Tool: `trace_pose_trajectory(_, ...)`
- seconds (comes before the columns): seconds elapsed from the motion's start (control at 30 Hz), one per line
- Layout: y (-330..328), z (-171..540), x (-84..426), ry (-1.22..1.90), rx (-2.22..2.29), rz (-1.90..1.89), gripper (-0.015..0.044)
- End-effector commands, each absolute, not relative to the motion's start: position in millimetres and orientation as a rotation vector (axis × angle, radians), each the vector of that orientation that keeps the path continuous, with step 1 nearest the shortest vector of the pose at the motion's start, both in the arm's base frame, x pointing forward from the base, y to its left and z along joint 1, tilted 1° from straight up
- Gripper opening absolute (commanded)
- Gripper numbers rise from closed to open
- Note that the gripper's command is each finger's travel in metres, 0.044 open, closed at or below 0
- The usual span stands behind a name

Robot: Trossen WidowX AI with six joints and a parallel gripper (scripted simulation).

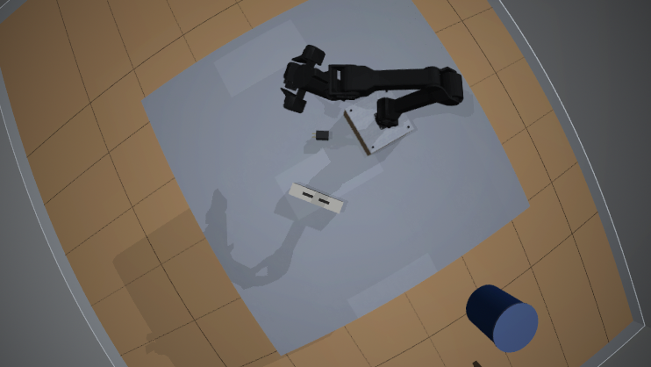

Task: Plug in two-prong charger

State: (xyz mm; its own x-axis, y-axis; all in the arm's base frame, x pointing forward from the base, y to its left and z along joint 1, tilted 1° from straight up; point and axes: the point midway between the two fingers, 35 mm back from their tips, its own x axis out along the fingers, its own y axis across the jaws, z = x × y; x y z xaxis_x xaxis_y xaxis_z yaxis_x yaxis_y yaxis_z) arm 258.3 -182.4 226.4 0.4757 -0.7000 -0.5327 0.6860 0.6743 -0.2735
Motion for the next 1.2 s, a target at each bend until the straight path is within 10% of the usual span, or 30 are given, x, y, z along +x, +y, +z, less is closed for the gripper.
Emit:
trace_pose_trajectory(0.0, -170.0, 201.7, 268.3, 0.748, 0.007, -0.773, 0.044)
trace_pose_trajectory(1.17, -47.1, 40.8, 248.3, 1.505, 0.318, -0.343, 0.044)
